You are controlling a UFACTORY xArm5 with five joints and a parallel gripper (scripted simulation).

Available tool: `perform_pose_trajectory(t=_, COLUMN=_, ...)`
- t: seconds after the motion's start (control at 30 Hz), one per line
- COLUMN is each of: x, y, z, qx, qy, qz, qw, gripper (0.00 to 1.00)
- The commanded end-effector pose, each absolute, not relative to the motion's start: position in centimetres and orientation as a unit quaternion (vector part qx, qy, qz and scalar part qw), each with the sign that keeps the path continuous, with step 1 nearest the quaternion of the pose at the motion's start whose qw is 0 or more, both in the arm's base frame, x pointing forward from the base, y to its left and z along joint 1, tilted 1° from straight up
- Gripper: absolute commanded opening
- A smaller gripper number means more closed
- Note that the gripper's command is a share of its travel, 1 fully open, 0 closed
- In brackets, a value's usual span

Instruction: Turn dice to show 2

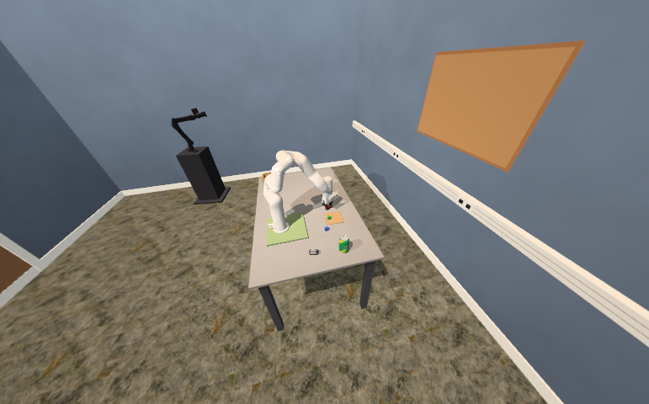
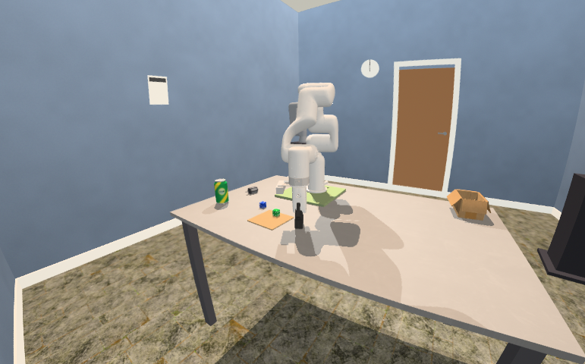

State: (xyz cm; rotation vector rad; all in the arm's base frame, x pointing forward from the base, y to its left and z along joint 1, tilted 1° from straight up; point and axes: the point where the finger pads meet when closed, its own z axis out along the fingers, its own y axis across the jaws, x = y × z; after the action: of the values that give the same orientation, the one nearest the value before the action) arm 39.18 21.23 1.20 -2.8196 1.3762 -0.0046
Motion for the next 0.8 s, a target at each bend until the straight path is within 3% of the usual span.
perform_pose_trajectory(t=0.0, x=39.31, y=21.3, z=1.33, qx=-0.899, qy=0.439, qz=-0.003, qw=0.004, gripper=0.42)
perform_pose_trajectory(t=0.33, x=39.31, y=21.3, z=1.33, qx=-0.899, qy=0.439, qz=-0.003, qw=0.004, gripper=0.42)
perform_pose_trajectory(t=0.37, x=39.31, y=21.3, z=1.33, qx=-0.899, qy=0.439, qz=-0.003, qw=0.004, gripper=0.21)
perform_pose_trajectory(t=0.77, x=39.31, y=21.3, z=1.33, qx=-0.899, qy=0.439, qz=-0.003, qw=0.004, gripper=0.21)
